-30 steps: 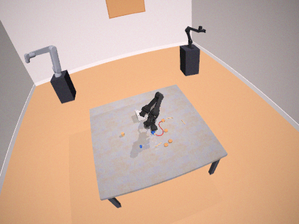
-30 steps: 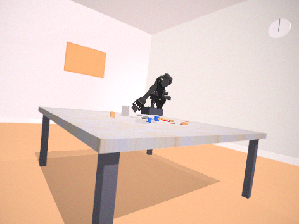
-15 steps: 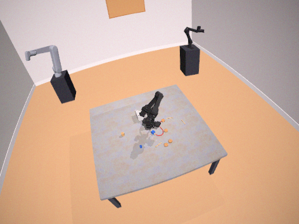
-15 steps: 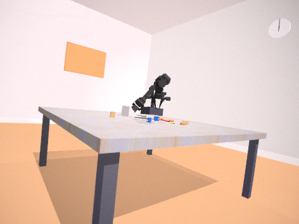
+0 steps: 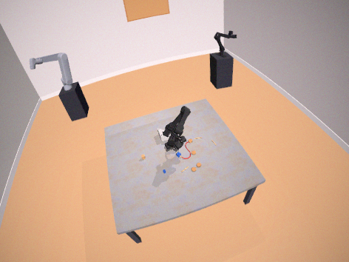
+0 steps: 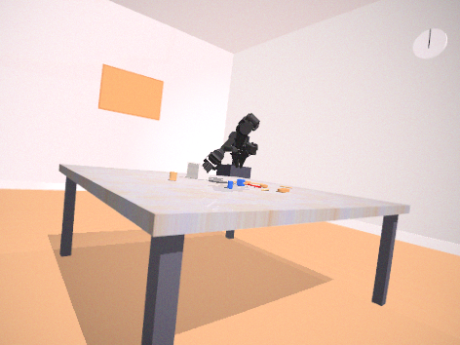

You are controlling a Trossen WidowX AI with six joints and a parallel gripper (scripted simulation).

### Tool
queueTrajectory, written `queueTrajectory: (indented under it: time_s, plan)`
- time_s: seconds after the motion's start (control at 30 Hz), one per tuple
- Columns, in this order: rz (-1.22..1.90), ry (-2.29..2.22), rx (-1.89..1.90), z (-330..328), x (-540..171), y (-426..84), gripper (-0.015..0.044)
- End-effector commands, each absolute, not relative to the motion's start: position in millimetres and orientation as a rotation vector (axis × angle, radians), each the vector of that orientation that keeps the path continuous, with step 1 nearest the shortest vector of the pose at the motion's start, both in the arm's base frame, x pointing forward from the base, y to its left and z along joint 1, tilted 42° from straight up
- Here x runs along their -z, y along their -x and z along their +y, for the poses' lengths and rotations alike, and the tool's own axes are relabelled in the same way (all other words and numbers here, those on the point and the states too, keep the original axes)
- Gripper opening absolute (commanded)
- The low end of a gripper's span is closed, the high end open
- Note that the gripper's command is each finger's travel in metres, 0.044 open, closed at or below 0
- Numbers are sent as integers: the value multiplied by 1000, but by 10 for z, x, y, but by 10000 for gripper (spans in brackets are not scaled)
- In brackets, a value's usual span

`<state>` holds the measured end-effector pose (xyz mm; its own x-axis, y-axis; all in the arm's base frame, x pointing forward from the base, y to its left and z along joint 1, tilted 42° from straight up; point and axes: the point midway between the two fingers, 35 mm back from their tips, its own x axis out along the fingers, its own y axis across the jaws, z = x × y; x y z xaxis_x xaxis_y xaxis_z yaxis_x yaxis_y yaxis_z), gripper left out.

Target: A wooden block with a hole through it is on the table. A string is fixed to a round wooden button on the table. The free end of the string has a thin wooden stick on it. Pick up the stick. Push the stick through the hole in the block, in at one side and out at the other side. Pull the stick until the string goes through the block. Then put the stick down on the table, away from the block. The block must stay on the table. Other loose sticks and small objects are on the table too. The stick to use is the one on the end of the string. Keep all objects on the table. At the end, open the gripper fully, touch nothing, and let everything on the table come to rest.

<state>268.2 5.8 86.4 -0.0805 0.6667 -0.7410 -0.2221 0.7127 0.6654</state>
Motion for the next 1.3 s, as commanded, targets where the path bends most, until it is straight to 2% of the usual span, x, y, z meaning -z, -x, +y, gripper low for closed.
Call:
queueTrajectory:
  time_s: [0.0, 1.27]
  plan:
    - [1354, -169, -945, 10, -840, -2619, 122]
    - [1353, -168, -944, 325, -473, -2612, 122]
